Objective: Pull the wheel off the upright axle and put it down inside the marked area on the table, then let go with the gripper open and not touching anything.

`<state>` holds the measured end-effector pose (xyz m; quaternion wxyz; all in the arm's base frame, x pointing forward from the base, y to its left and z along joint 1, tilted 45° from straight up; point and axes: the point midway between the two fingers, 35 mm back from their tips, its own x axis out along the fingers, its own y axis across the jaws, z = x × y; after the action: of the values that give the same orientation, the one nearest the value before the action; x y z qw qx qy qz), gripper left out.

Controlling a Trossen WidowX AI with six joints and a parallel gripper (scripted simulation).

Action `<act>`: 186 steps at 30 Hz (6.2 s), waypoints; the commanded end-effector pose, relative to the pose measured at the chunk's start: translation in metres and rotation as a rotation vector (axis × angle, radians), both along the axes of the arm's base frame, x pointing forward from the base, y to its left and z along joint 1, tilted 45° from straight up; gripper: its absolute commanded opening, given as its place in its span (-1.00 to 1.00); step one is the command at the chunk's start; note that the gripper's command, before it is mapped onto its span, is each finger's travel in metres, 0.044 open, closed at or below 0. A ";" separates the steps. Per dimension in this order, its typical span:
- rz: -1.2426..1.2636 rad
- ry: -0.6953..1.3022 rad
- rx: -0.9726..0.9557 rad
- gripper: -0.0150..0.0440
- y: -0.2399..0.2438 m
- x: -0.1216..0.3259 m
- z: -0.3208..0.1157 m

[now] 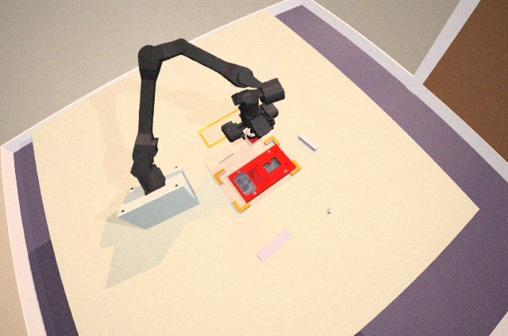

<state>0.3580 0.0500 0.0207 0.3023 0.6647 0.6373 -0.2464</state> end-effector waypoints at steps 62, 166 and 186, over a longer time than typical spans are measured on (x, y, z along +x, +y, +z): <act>-0.007 -0.007 0.000 -0.49 -0.012 0.000 0.012; -0.015 -0.006 0.006 -0.49 0.024 -0.064 0.113; -0.015 -0.006 0.006 -0.49 0.081 -0.056 0.056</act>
<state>0.3041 0.1217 0.0874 0.3028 0.6717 0.6322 -0.2398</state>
